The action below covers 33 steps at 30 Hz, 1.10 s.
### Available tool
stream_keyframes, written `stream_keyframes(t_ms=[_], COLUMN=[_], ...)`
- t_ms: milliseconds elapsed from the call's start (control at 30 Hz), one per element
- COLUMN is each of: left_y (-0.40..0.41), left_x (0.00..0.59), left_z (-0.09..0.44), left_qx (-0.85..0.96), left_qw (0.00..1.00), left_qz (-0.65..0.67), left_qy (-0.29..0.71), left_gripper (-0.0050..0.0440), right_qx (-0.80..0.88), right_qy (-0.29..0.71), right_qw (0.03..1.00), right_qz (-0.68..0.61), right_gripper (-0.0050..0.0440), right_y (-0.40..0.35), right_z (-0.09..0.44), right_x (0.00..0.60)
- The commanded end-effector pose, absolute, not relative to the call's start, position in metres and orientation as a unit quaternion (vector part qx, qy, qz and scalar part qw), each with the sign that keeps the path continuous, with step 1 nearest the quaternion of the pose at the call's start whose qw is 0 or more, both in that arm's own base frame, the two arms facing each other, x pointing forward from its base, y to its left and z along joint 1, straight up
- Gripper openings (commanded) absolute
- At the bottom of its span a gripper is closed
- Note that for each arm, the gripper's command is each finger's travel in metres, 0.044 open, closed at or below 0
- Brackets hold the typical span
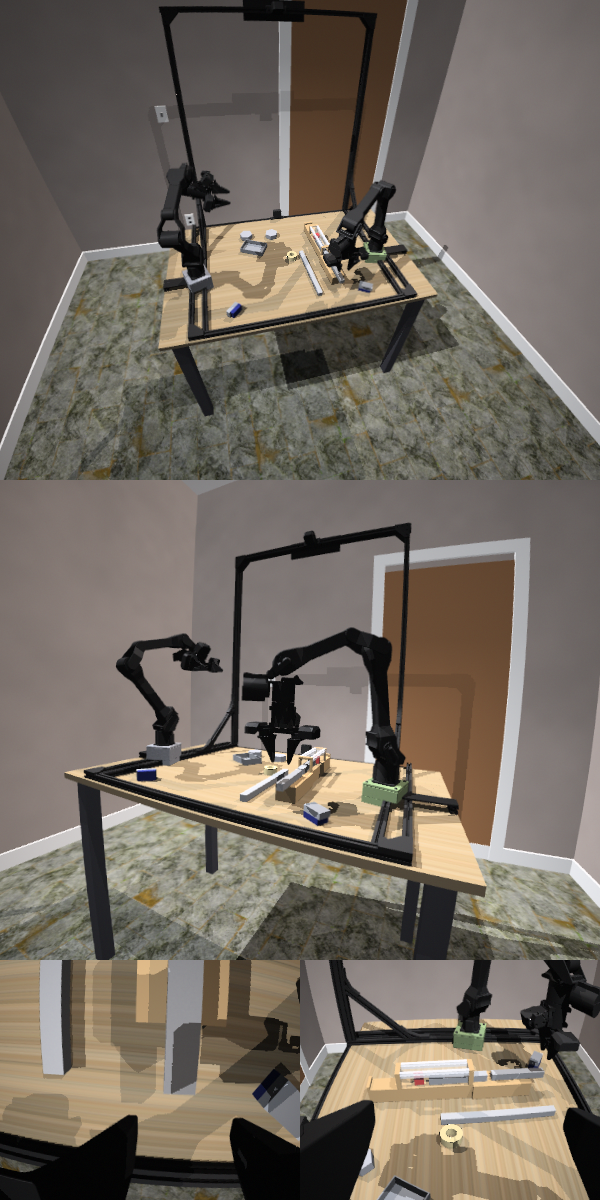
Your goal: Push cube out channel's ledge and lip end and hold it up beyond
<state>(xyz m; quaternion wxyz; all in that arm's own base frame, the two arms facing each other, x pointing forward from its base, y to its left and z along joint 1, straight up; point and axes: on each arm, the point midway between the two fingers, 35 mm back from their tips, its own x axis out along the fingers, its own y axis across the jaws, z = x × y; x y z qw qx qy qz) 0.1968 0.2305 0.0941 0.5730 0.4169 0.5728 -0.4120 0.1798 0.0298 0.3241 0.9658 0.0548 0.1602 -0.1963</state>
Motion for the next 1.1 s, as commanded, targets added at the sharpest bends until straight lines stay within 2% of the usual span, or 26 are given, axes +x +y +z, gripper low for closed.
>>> stream_keyframes(t_ms=[0, 1067], left_y=[0.231, 0.232], left_x=[0.196, 0.197], left_z=[0.087, 0.042], left_qx=[0.415, 0.415], left_qw=[0.573, 0.573], left_qz=[-0.415, -0.415], left_qy=[0.573, 0.573], left_gripper=[0.0200, 0.0200], right_qx=[0.056, 0.056], right_qy=[0.159, 0.159], right_qw=[0.966, 0.966], right_qz=[-0.197, -0.197], right_gripper=[0.0400, 0.0400], right_y=[0.030, 0.030], right_z=[0.325, 0.325], right_x=[0.180, 0.180])
